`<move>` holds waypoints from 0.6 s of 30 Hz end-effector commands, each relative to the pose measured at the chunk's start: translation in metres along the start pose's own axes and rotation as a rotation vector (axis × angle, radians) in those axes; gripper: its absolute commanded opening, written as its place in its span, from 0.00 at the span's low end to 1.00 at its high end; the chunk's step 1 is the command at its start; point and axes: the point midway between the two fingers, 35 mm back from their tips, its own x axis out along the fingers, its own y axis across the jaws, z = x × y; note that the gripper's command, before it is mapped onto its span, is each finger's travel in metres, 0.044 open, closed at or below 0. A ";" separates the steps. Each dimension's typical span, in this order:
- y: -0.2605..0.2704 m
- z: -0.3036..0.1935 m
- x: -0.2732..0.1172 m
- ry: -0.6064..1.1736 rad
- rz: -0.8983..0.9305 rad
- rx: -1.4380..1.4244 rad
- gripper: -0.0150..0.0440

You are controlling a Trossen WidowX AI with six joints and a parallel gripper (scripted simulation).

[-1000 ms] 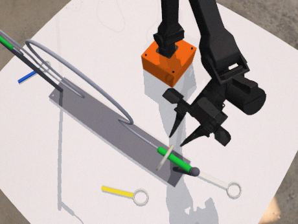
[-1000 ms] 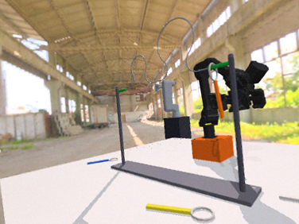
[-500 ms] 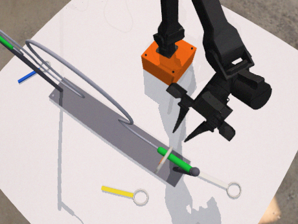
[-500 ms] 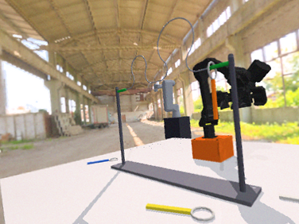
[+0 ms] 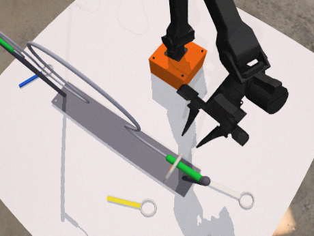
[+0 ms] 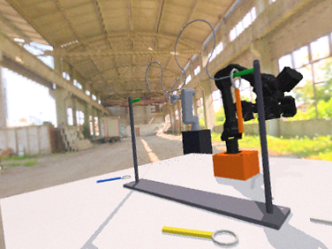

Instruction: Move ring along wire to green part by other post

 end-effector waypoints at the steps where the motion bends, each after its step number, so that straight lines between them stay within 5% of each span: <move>1: 0.002 0.002 -0.035 -0.008 0.012 0.002 0.75; 7: 0.000 0.003 -0.044 -0.012 0.013 0.001 1.00; 18: 0.000 0.003 -0.044 -0.012 0.013 0.001 1.00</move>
